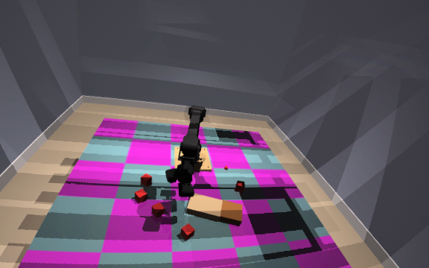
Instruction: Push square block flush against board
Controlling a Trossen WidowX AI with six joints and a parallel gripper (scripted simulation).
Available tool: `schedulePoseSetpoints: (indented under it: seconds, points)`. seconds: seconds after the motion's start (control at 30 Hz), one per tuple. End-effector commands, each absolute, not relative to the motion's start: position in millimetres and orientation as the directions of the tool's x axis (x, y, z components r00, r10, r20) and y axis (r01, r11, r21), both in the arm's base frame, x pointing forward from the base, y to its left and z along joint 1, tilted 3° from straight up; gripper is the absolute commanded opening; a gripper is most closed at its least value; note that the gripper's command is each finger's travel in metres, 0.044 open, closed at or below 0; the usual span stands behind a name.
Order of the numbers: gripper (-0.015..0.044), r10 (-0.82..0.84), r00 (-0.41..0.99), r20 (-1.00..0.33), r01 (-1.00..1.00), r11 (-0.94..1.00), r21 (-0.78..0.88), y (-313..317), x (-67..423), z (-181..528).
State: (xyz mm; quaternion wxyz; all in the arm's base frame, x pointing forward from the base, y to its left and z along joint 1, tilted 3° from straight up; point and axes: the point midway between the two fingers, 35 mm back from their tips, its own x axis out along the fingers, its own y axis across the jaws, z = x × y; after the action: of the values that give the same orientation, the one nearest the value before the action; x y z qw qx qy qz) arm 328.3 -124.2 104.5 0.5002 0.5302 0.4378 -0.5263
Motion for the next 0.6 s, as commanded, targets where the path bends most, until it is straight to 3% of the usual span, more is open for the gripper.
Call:
schedulePoseSetpoints:
  seconds: [0.0,0.57]
  points:
    - [0.0,-0.061,0.06,-0.996,0.998,0.016,0.059,-119.1,343.0,106.4]
    - [0.0,-0.051,0.061,-0.997,0.832,0.554,0.022,-91.5,405.1,109.6]
